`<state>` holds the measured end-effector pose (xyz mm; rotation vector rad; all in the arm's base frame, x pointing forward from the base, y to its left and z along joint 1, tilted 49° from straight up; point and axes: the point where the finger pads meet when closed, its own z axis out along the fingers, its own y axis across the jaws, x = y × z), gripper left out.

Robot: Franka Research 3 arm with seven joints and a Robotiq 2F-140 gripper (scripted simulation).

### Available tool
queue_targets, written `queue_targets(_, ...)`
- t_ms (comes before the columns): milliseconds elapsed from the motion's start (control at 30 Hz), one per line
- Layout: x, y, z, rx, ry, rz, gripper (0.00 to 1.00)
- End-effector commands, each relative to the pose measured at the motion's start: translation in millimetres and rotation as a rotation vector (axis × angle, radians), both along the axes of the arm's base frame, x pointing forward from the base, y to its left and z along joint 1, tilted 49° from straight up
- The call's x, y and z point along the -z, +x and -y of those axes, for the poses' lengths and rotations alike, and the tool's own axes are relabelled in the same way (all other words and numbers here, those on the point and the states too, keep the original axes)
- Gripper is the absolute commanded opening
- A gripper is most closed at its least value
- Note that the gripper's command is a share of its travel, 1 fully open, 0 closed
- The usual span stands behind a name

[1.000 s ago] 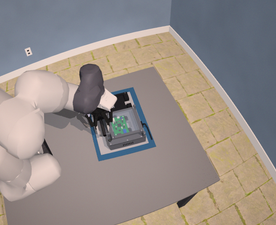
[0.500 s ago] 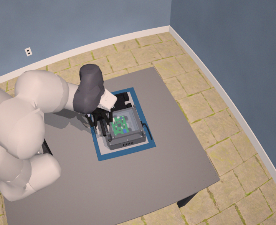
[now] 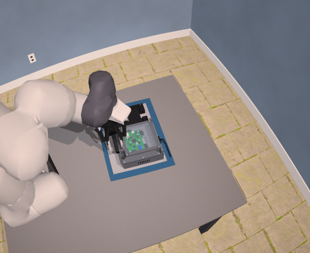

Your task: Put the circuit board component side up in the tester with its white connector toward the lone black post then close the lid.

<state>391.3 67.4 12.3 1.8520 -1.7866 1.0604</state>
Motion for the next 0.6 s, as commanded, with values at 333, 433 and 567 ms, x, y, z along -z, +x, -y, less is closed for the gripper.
queue_targets(333, -17.7, -6.2, -20.0, -0.002, 0.001, 0.0, 0.3)
queue_targets(433, -23.8, -8.7, -26.6, -0.002, 0.001, 0.0, 0.3)
queue_targets(567, -32.5, -12.2, -35.9, -0.002, 0.001, 0.0, 0.3)
